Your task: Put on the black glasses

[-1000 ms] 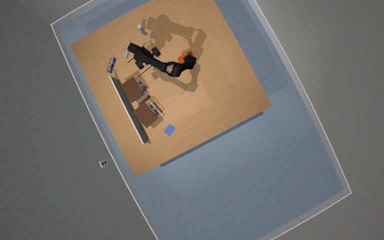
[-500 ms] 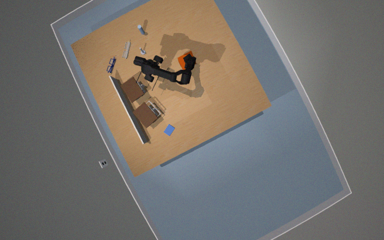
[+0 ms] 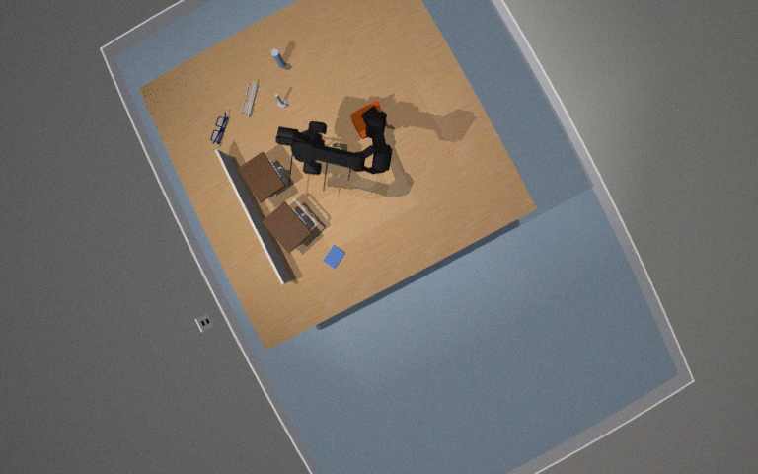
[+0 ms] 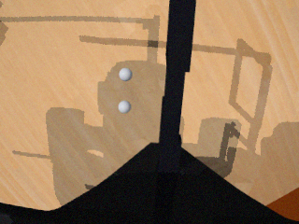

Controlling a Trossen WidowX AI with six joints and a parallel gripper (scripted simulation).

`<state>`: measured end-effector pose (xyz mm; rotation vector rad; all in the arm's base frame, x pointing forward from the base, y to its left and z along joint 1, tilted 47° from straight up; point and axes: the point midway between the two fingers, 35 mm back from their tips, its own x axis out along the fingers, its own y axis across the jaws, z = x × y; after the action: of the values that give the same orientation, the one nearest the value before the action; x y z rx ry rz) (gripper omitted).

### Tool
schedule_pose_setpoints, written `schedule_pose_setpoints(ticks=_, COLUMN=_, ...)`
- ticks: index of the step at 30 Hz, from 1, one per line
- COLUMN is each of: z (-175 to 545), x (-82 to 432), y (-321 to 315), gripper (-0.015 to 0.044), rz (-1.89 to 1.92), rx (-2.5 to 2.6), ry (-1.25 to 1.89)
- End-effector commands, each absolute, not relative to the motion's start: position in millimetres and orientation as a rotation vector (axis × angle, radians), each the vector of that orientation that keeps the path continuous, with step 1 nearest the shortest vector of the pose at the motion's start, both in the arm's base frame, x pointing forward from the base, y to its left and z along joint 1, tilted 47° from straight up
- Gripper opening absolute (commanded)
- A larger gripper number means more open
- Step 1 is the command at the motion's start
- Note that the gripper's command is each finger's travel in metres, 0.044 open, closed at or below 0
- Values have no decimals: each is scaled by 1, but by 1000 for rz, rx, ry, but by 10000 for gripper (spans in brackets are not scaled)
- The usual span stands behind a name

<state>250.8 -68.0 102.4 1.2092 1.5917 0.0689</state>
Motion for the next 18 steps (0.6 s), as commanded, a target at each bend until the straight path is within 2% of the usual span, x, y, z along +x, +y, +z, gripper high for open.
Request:
schedule_pose_setpoints(ticks=1, z=102, x=251, y=-65, gripper=0, rz=82, rx=1202, ry=1583)
schedule_pose_setpoints(ticks=18, z=92, x=255, y=-56, gripper=0, rz=79, rx=1201, ry=1582)
